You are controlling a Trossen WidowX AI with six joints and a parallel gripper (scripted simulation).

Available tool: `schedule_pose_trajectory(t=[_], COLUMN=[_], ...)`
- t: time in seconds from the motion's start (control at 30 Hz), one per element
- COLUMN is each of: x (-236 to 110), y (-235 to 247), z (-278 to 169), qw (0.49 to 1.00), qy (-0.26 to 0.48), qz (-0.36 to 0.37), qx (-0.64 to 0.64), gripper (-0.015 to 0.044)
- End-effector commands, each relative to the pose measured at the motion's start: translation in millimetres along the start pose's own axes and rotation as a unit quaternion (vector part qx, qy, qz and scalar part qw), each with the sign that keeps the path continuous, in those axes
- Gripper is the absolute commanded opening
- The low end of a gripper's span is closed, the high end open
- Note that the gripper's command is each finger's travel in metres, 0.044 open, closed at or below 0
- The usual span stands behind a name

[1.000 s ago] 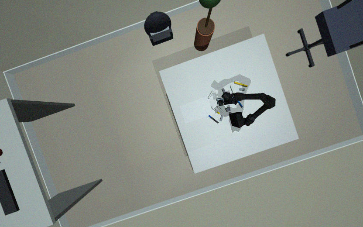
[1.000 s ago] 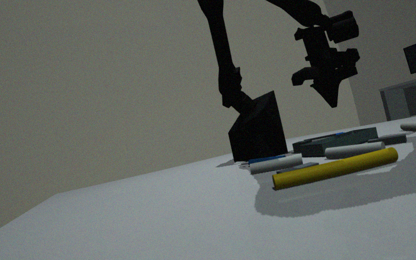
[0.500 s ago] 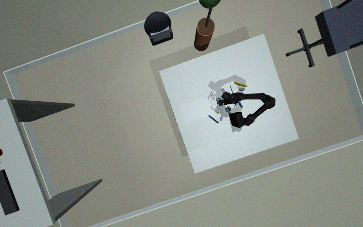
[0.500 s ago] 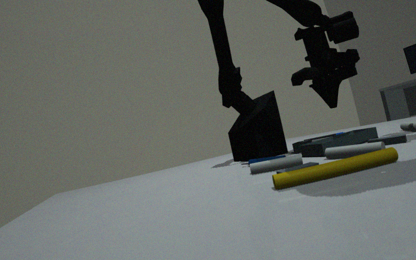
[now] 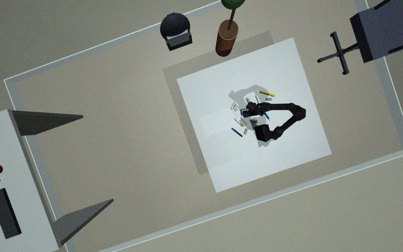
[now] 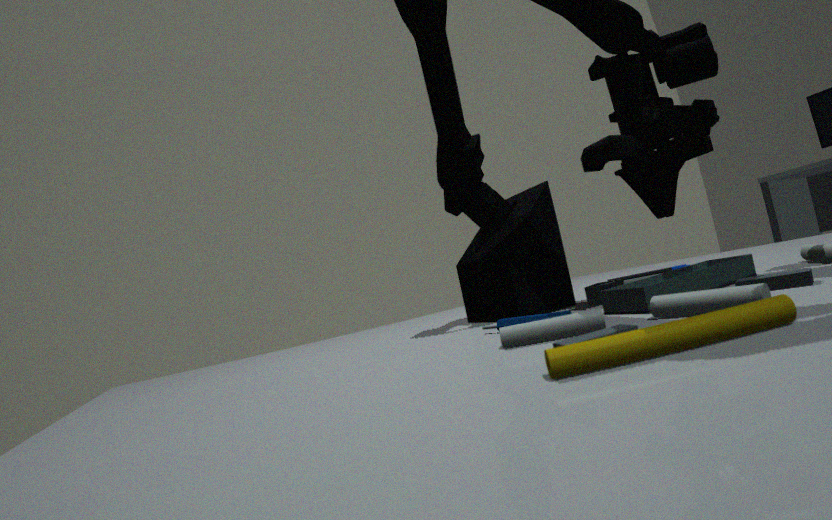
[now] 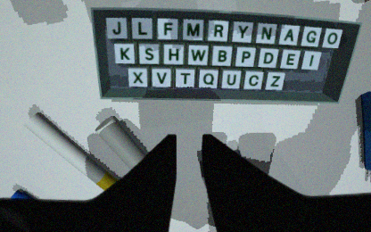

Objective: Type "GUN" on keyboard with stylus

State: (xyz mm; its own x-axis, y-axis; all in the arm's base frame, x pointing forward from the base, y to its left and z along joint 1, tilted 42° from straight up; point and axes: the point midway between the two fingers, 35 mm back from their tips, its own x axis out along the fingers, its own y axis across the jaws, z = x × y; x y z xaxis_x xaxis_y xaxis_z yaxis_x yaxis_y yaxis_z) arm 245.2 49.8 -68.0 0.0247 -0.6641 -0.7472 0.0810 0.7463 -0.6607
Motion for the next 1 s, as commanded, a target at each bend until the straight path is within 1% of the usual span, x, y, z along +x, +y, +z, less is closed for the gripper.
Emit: schedule_pose_trajectory(t=[0.0, 0.17, 0.3, 0.37, 0.97], x=[8.5, 24.8, 32.5, 33.7, 40.0], y=[-36.9, -118.6, -179.4, -198.1, -198.1], z=[2.8, -8.0, -30.4, -40.0, -46.0], qw=[0.999, 0.983, 0.958, 0.947, 0.945], qy=[0.035, 0.132, 0.217, 0.245, 0.249], qz=[-0.026, -0.061, -0.063, -0.058, -0.057], qx=[-0.029, -0.11, -0.178, -0.2, -0.203], gripper=[0.015, 0.015, 0.015, 0.015, 0.015])
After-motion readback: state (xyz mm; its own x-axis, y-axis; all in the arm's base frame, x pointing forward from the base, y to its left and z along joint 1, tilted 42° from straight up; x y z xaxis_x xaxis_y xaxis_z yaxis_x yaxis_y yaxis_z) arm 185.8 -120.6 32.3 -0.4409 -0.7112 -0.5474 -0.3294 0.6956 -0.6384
